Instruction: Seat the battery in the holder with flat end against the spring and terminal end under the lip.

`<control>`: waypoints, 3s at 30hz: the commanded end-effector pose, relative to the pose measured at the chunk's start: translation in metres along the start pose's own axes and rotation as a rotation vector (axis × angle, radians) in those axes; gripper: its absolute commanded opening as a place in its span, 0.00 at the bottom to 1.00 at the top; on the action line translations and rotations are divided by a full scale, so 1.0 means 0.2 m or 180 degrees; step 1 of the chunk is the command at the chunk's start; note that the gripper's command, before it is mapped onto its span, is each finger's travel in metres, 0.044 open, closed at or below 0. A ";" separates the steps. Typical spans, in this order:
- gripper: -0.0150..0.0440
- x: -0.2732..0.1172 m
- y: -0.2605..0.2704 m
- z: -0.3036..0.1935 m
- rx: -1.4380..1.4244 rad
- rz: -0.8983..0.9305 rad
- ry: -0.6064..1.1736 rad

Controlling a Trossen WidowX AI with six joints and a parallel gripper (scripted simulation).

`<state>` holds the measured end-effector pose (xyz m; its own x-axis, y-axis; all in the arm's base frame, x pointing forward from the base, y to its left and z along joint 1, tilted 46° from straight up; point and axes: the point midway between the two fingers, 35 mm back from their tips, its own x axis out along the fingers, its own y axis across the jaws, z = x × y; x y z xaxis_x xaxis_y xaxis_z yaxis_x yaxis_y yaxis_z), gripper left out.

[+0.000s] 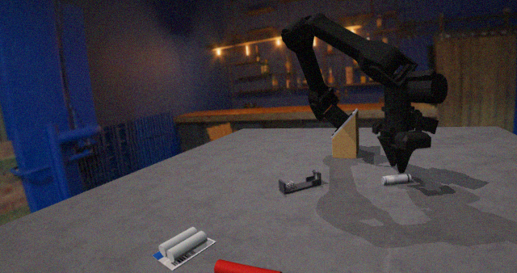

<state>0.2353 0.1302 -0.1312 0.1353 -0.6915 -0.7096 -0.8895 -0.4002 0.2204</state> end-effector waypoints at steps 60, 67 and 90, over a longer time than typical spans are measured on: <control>0.36 -0.22 -0.01 -0.79 -0.0939 -0.0040 -0.0045; 0.36 -0.23 0.09 -1.08 -0.1344 -0.0044 0.0007; 0.36 -0.03 0.14 -1.11 -0.1399 0.0155 -0.0783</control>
<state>0.3070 -0.0113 0.0309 -0.0368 -0.5892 -0.8071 -0.6237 -0.6175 0.4792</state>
